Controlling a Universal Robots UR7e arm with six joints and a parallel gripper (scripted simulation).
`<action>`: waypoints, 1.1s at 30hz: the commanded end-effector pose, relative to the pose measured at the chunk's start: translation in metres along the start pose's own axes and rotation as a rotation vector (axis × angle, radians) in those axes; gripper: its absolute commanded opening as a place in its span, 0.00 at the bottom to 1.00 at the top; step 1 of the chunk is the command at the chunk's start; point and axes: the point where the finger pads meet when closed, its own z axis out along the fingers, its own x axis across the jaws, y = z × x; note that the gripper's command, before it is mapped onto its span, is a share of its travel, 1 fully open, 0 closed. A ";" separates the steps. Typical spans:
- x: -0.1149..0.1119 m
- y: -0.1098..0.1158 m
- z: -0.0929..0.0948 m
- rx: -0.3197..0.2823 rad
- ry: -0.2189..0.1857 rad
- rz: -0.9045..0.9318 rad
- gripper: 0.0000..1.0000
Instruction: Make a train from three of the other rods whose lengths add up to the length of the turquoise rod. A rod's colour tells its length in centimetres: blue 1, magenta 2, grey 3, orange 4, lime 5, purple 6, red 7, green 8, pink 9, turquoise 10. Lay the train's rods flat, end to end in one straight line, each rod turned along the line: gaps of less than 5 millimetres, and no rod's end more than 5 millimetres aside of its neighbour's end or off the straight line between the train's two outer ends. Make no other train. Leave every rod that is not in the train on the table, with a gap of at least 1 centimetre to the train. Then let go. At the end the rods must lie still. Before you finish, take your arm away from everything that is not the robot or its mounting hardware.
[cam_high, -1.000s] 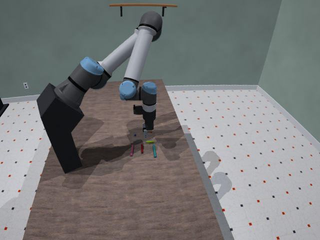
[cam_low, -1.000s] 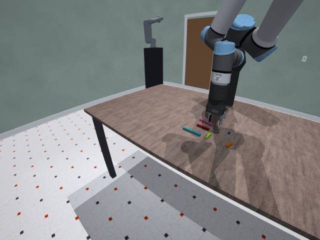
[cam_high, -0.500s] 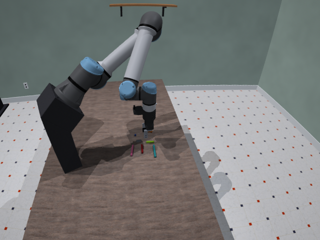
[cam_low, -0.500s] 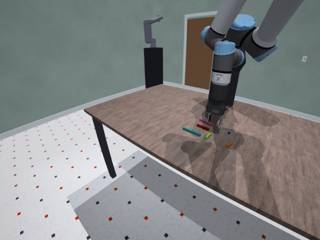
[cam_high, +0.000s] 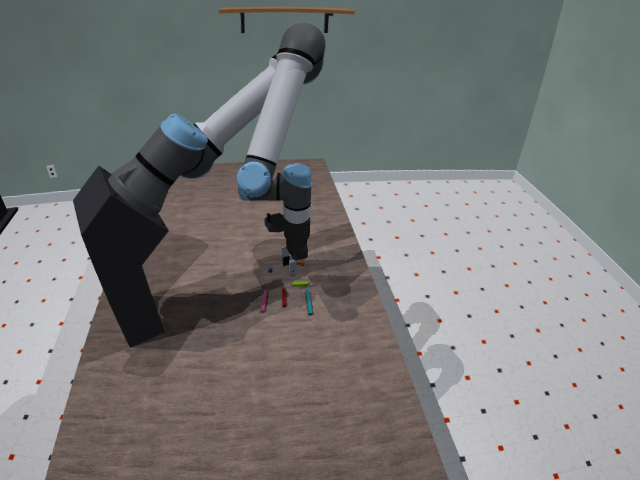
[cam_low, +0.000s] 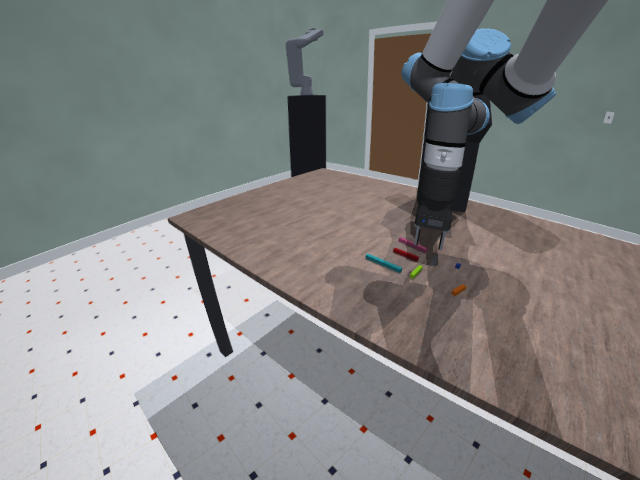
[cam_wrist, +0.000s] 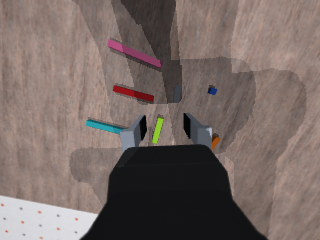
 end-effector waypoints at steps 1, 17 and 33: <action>-0.001 -0.001 0.000 0.000 0.002 -0.119 1.00; -0.004 -0.003 0.001 0.001 0.002 -0.596 1.00; -0.004 0.000 0.001 0.001 0.002 -1.098 1.00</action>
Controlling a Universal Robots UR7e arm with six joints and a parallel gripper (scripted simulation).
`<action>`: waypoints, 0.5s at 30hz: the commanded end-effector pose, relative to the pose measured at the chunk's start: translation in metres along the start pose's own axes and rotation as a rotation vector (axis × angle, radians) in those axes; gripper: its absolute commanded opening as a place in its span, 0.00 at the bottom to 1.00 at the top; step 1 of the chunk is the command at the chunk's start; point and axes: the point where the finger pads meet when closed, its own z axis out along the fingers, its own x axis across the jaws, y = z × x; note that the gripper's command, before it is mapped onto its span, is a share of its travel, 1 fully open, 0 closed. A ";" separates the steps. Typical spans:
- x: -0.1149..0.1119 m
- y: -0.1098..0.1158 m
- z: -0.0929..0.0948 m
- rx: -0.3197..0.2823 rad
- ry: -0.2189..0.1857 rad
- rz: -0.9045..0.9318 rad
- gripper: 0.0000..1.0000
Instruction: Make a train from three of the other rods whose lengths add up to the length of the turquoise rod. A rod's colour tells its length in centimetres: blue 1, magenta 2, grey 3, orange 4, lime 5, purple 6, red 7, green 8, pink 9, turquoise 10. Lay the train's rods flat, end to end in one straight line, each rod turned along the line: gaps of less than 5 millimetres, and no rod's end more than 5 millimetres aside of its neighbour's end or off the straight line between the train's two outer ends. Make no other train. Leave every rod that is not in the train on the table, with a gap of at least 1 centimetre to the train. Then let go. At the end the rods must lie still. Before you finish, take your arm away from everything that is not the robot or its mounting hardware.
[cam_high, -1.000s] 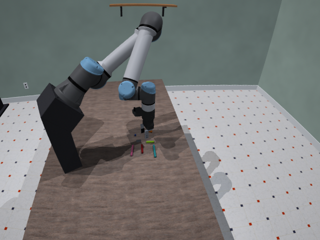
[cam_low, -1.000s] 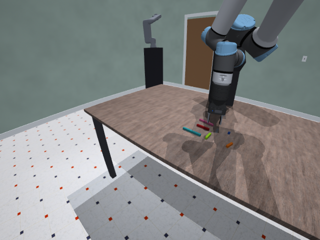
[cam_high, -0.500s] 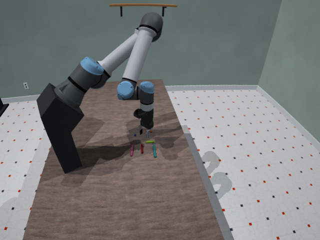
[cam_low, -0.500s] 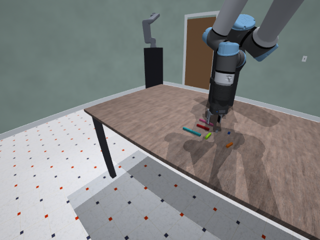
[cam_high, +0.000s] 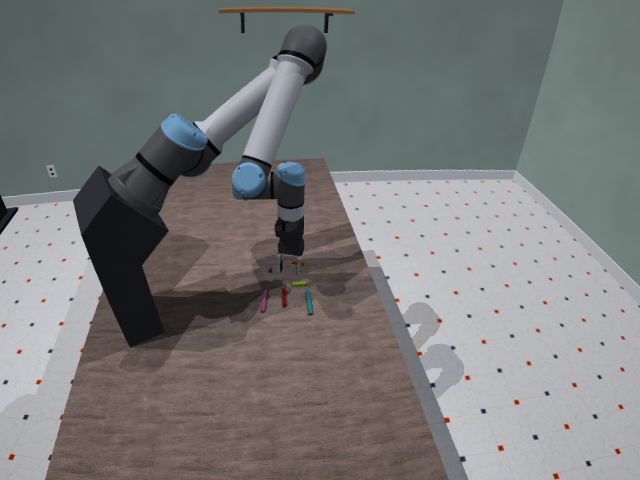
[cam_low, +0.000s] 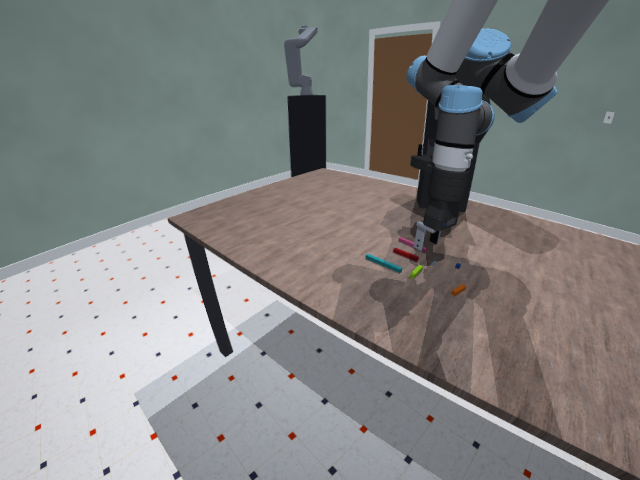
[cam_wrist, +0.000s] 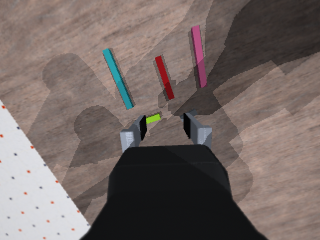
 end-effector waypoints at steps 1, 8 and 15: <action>-0.001 0.001 0.000 -0.005 0.005 -0.168 1.00; -0.002 0.004 0.000 -0.005 0.004 -0.403 1.00; -0.003 0.008 0.000 -0.006 0.004 -0.603 1.00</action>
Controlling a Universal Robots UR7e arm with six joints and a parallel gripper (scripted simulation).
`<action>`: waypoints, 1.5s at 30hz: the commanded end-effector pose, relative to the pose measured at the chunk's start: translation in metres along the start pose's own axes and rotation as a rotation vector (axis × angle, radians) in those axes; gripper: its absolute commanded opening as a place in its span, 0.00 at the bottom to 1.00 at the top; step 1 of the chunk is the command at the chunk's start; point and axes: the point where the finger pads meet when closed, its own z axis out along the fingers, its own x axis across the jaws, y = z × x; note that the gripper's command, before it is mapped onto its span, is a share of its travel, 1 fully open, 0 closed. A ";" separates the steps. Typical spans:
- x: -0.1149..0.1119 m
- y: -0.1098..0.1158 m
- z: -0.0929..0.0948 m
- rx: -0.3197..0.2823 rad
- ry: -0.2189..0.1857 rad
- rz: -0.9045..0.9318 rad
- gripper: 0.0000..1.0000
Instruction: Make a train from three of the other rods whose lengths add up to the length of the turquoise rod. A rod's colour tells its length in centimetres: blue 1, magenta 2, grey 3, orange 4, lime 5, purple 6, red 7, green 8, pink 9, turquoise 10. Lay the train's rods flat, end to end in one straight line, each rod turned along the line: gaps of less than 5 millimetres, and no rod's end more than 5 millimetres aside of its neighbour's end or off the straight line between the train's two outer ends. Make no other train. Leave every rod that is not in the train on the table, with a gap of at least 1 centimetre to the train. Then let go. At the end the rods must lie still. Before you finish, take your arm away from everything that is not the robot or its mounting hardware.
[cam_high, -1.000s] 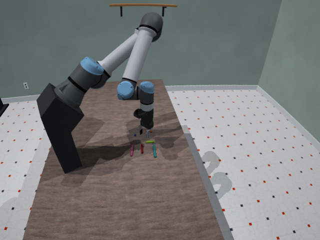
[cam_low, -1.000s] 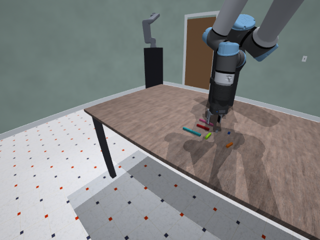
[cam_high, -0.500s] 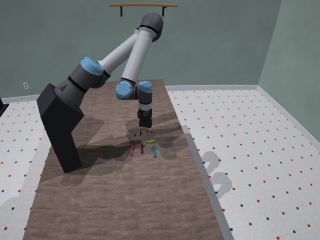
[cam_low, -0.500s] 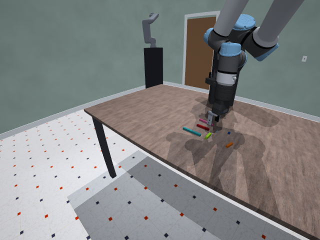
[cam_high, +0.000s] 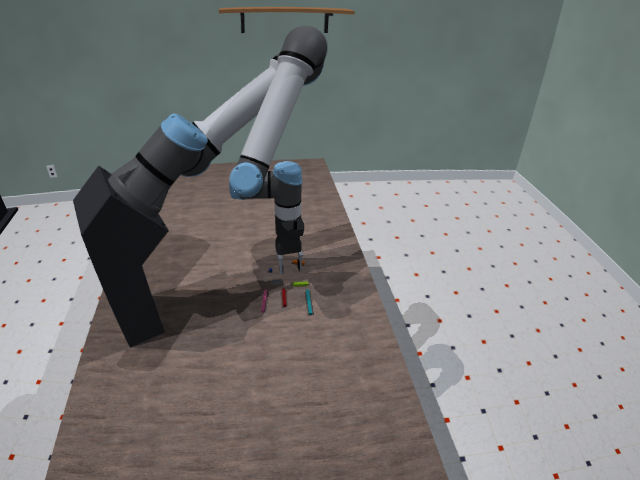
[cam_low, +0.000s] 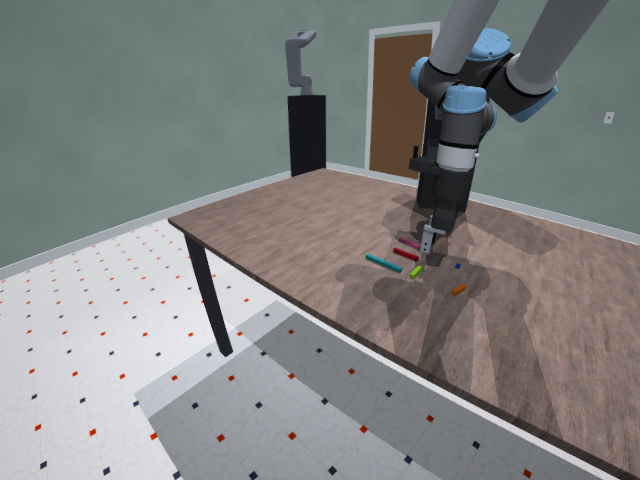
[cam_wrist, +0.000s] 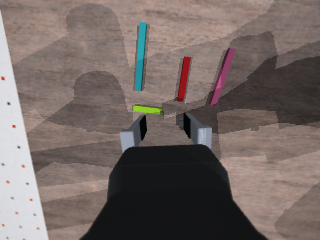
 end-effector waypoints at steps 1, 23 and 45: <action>-0.002 0.002 0.000 -0.006 0.002 -0.168 1.00; -0.007 0.021 -0.001 -0.007 0.000 -0.867 1.00; -0.005 0.038 -0.002 -0.006 -0.001 -1.332 1.00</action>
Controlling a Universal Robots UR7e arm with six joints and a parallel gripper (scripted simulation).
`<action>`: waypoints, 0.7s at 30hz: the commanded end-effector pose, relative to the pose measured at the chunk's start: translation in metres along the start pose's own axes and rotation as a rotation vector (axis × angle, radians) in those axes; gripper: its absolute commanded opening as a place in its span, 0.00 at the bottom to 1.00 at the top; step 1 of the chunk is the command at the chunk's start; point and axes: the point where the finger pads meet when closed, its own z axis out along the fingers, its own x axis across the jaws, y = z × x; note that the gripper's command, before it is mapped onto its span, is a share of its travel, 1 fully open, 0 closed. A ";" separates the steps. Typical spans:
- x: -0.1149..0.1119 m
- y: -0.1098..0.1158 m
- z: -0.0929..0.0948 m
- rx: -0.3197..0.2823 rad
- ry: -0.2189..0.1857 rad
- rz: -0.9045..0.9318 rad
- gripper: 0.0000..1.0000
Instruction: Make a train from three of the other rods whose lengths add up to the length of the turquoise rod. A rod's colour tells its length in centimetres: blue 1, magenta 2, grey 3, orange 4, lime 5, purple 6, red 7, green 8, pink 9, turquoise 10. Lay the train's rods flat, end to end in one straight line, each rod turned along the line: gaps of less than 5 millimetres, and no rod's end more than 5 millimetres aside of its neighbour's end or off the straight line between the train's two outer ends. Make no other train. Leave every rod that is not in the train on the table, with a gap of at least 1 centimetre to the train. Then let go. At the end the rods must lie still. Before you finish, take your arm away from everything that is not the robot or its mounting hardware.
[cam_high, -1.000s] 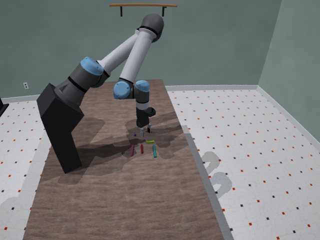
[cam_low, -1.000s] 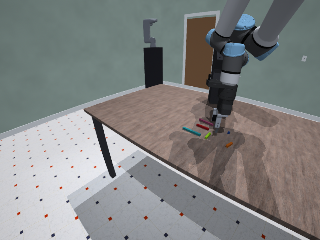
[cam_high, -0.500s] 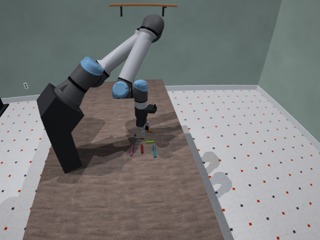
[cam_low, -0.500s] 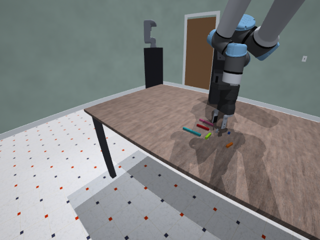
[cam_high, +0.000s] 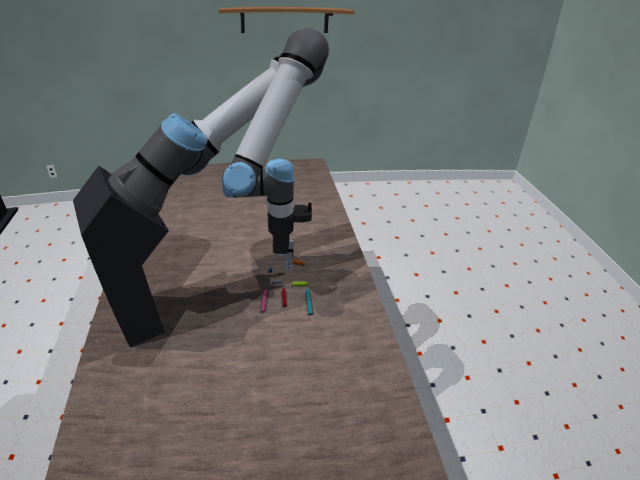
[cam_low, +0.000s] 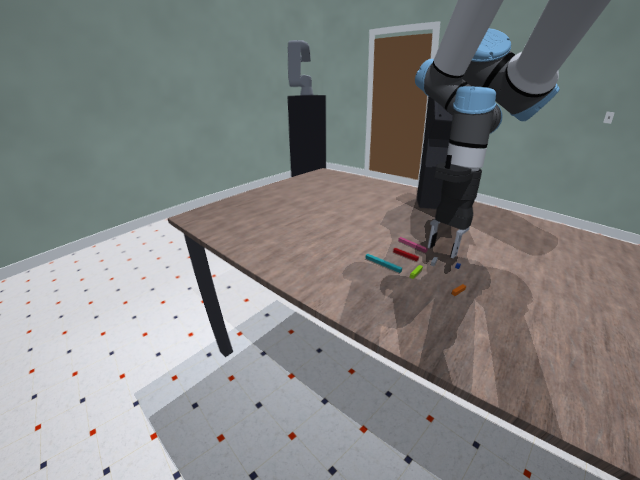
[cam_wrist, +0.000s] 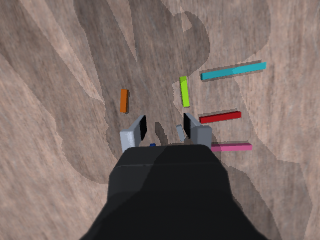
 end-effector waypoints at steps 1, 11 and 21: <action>-0.002 0.001 0.000 -0.001 -0.002 -0.051 1.00; -0.005 0.002 -0.001 -0.001 -0.002 -0.142 1.00; -0.005 0.003 -0.001 -0.001 -0.002 -0.159 1.00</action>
